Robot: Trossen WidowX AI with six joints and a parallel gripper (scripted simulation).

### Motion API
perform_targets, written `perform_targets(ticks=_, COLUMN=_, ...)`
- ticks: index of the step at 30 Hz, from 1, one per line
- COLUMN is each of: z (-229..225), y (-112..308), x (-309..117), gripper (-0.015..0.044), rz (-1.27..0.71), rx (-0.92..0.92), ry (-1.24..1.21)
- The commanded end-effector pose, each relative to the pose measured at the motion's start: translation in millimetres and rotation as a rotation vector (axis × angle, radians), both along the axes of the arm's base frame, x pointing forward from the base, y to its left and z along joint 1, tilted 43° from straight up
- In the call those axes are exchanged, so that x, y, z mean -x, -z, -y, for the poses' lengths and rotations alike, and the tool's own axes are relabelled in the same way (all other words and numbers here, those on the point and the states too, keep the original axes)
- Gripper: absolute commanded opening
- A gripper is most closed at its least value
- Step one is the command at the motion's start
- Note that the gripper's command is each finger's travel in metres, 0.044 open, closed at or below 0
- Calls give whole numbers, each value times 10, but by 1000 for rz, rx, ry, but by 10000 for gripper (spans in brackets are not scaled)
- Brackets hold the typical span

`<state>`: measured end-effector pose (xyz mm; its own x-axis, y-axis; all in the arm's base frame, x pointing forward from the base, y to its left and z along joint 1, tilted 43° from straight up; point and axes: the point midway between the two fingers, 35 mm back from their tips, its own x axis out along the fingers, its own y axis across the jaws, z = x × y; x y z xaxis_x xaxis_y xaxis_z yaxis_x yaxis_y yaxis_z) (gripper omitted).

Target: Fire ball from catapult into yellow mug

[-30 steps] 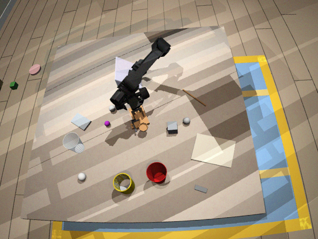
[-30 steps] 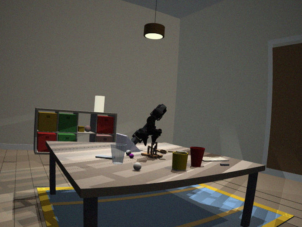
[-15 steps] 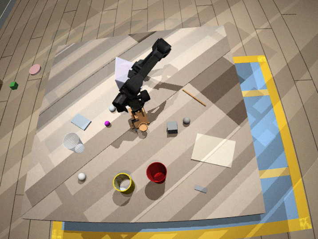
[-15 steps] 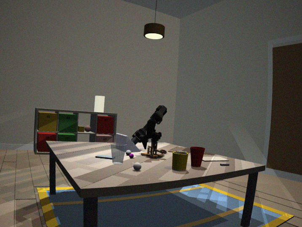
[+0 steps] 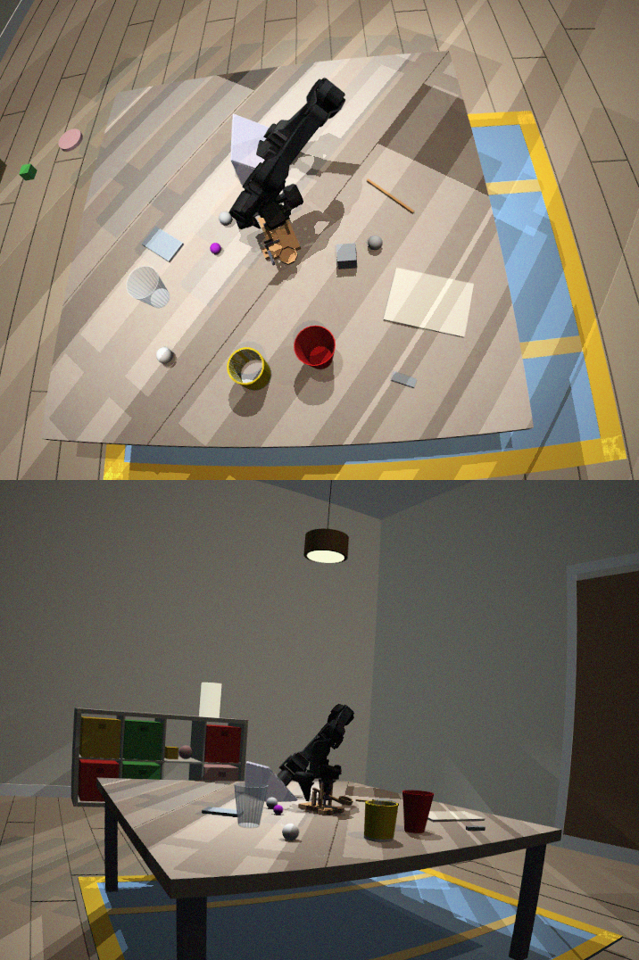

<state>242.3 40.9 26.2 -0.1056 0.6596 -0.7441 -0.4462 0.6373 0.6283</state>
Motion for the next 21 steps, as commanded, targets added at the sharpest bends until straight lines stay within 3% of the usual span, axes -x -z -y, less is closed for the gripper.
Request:
perform_targets(ticks=1, z=5, y=-5, x=-3, gripper=335, rz=1, rx=0, ry=0)
perform_targets(ticks=8, z=5, y=-5, x=-3, gripper=151, rz=1, rx=0, ry=0)
perform_targets(ticks=14, z=5, y=-5, x=-3, gripper=111, rz=1, rx=0, ry=0)
perform_targets(ticks=18, z=264, y=-287, x=-49, gripper=6, rz=-1, rx=2, ry=1)
perform_targets(ticks=21, z=337, y=-373, x=-52, gripper=0, rz=-2, rx=1, ry=1)
